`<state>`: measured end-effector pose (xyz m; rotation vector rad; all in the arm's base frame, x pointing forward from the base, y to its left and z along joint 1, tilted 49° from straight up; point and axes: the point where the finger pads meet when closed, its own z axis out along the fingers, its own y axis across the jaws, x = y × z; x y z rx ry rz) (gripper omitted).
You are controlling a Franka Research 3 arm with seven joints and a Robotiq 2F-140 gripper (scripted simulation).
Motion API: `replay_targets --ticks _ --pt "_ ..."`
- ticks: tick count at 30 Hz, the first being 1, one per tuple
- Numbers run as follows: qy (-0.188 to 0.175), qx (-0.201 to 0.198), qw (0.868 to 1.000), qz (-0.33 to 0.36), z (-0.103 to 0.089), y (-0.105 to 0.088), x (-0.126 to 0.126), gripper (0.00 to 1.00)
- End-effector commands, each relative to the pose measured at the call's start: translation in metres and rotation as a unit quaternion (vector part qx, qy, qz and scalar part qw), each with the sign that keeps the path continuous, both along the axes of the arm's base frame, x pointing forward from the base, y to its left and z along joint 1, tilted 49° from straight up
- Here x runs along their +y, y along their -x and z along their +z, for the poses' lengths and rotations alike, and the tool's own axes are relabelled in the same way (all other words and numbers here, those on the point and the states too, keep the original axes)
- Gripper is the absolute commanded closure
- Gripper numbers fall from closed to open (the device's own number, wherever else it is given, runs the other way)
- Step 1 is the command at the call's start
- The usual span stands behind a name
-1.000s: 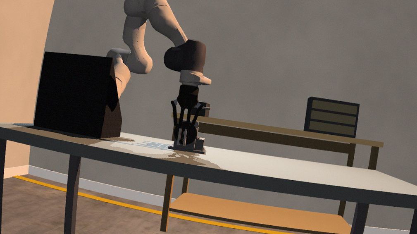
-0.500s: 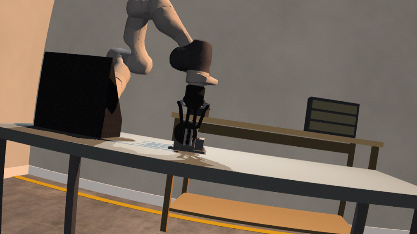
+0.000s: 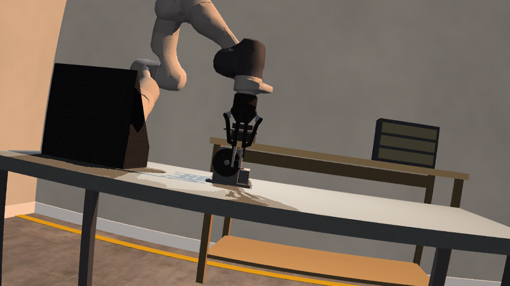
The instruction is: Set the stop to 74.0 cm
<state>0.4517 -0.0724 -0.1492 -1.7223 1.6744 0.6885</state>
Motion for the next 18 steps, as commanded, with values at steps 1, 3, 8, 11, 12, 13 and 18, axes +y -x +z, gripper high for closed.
replay_targets --ticks 1,3,8,11,12,13,18 --pt "-0.002 0.002 1.000 0.001 0.007 0.005 -0.009 0.96" --pt "-0.002 0.002 1.000 0.001 0.009 0.009 -0.011 0.96" --pt "-0.002 0.002 1.000 0.001 0.013 0.018 -0.017 0.96" --pt "-0.002 0.002 1.000 0.001 0.014 0.024 -0.019 0.96" --pt "-0.002 0.002 1.000 0.001 0.015 0.026 -0.019 0.96" --pt "-0.002 0.002 1.000 0.001 0.015 0.026 -0.019 0.96" --pt "-0.002 0.002 1.000 0.001 0.015 0.034 -0.020 0.96"
